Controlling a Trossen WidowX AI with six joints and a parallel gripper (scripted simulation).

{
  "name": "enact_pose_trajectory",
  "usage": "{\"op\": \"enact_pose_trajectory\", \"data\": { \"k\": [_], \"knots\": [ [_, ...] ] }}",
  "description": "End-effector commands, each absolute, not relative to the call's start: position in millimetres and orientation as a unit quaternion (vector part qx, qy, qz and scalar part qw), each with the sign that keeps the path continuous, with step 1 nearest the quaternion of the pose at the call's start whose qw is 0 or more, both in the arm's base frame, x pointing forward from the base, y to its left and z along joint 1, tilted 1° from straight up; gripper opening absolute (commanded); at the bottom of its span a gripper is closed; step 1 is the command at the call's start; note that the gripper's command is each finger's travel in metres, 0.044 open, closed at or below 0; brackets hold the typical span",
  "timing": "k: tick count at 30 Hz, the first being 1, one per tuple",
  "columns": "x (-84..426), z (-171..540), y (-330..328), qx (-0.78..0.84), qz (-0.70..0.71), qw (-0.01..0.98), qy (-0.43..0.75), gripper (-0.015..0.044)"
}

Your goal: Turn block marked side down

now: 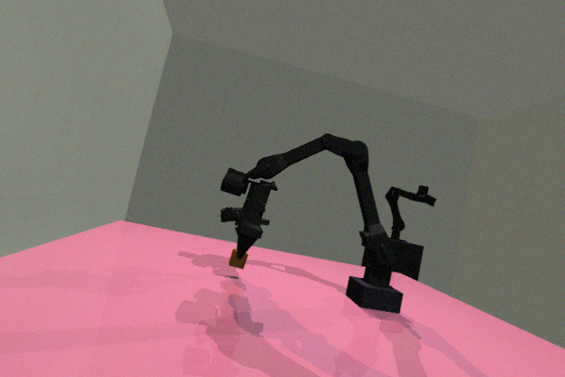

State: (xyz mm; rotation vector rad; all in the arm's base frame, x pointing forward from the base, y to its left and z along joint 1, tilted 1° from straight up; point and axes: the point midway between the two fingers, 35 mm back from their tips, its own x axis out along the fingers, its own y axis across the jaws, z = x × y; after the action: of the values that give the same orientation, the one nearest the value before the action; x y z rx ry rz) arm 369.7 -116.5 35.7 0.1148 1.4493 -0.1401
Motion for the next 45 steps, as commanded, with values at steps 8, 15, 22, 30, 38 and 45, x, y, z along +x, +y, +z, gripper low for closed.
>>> {"op": "enact_pose_trajectory", "data": {
  "k": [8,15,22,30,38,45],
  "knots": [
    [369,30,-116,0.051,-0.067,0.795,0.6,0.0],
    [367,29,-116,0.046,-0.069,0.825,0.559,0.0],
    [363,30,-115,0.041,-0.071,0.853,0.515,0.0],
    [362,29,-115,0.038,-0.072,0.868,0.489,0.0],
    [370,12,-118,0.036,-0.076,0.896,0.436,0.0],
    [373,2,-119,0.033,-0.078,0.918,0.387,0.0]
  ]
}}
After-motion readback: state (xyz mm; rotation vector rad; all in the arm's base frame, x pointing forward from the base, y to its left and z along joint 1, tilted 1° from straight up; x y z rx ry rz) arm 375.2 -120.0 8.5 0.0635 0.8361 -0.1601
